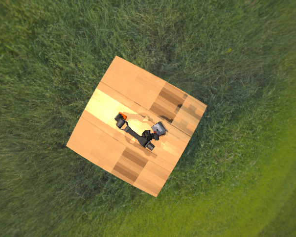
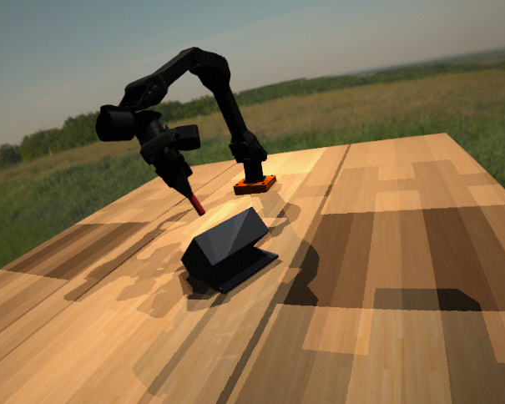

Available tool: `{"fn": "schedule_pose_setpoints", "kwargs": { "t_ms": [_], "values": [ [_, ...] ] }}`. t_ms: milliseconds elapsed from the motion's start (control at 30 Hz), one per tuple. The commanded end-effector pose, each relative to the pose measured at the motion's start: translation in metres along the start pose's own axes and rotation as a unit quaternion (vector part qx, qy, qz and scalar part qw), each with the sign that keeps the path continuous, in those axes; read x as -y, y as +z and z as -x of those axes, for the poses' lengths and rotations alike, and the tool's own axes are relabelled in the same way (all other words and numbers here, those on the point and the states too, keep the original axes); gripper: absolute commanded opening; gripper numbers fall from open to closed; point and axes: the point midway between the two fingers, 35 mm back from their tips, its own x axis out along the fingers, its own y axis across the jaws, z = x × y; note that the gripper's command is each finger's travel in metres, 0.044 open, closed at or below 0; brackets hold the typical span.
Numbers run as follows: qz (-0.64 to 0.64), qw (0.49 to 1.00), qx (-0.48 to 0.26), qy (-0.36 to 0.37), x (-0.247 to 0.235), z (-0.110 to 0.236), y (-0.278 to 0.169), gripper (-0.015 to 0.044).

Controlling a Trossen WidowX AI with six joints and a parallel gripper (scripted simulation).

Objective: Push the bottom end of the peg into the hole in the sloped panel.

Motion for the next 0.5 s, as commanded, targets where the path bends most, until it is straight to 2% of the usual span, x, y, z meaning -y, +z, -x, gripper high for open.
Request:
{"fn": "schedule_pose_setpoints", "kwargs": {
  "t_ms": [0,467],
  "values": [
    [-0.005,1.0,0.004,-0.004,0.0,-0.008,0.0,0.0],
    [-0.002,1.0,0.005,-0.008,0.0,-0.02,-0.001,0.0]
  ]
}}
